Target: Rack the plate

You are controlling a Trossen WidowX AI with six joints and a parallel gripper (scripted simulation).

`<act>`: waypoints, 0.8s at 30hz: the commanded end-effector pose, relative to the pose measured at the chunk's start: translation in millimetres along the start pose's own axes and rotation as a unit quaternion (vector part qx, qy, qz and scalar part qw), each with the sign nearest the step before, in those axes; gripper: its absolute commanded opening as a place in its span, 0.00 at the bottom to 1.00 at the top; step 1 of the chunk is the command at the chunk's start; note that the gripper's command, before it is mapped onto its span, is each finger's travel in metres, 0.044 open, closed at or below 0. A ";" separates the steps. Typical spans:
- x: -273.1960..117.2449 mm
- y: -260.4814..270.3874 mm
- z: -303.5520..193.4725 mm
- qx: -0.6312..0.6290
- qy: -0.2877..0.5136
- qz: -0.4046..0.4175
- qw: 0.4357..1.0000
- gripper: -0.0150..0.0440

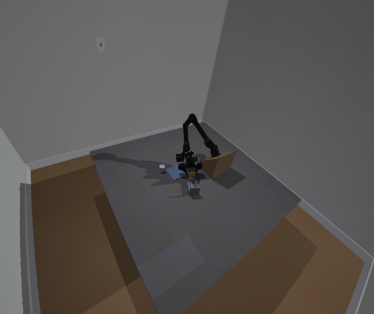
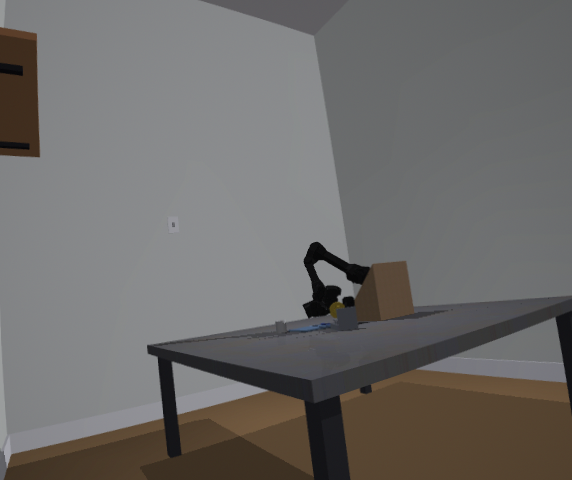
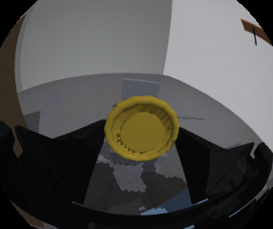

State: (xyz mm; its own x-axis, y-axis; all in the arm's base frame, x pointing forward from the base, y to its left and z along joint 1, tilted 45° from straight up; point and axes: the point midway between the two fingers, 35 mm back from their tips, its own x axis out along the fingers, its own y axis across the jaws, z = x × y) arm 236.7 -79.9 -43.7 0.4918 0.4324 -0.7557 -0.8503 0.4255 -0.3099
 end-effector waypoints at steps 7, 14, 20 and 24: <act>12.1 -0.4 3.2 -0.001 -0.001 -0.001 1.000 0.25; 18.1 -1.6 4.3 -0.002 -0.001 -0.001 1.000 0.25; 27.2 -3.1 6.1 -0.003 -0.001 -0.003 1.000 0.25; 30.9 -3.3 6.7 -0.004 -0.001 -0.003 1.000 0.25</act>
State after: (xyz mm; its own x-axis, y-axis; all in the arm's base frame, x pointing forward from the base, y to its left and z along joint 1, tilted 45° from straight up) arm 255.4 -66.5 -59.1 0.5020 0.4293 -0.7508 -0.8464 0.4220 -0.3247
